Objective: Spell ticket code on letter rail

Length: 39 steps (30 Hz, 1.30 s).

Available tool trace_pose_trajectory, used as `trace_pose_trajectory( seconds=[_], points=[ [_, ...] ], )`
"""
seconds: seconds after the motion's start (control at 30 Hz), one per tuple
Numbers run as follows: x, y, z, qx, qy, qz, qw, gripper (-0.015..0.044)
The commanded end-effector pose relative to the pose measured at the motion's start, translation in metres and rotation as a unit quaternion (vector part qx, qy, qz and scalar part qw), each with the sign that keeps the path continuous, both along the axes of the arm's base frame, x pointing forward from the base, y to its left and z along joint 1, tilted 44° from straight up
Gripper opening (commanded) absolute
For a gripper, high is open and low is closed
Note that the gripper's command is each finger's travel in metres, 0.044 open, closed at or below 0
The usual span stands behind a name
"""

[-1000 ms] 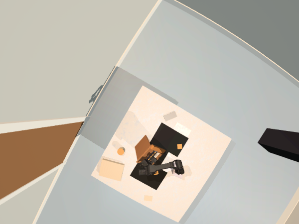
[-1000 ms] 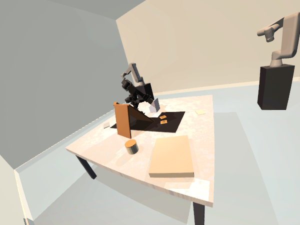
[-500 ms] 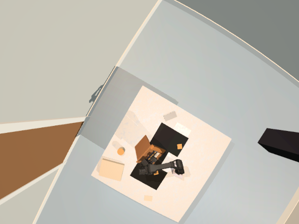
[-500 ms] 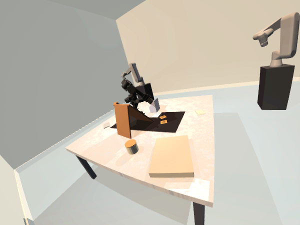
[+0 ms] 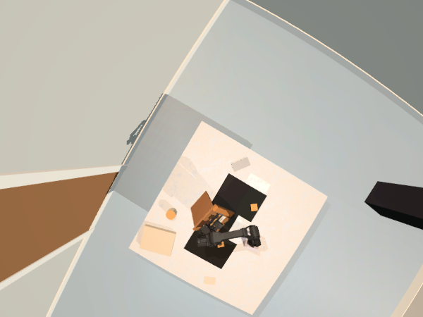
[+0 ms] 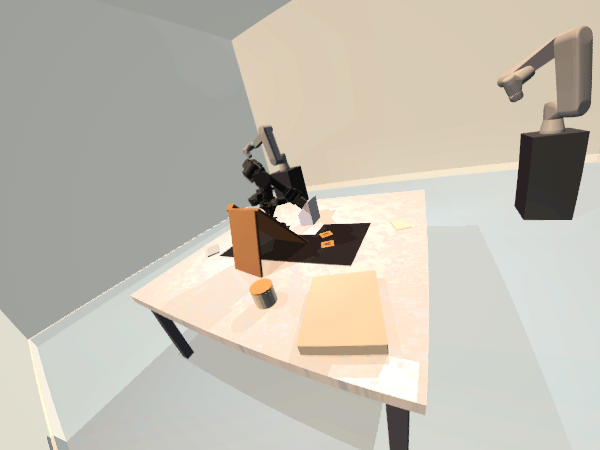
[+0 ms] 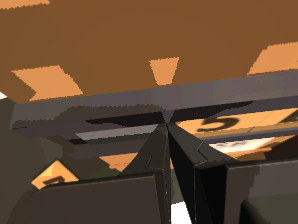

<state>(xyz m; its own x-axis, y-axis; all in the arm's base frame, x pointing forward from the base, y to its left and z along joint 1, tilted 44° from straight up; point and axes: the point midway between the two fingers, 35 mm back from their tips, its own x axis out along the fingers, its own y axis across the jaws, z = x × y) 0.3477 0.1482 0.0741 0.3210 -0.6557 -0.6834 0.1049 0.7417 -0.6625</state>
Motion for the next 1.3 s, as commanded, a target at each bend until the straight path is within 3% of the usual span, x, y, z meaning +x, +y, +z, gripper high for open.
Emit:
trace_pose_trajectory(
  seconds=[0.0, 1.27],
  points=[
    [0.0, -0.002, 0.004, -0.001, -0.003, 0.002, 1.0, 0.0],
    [-0.025, 0.013, 0.011, -0.001, -0.002, 0.002, 1.0, 0.0]
  ],
)
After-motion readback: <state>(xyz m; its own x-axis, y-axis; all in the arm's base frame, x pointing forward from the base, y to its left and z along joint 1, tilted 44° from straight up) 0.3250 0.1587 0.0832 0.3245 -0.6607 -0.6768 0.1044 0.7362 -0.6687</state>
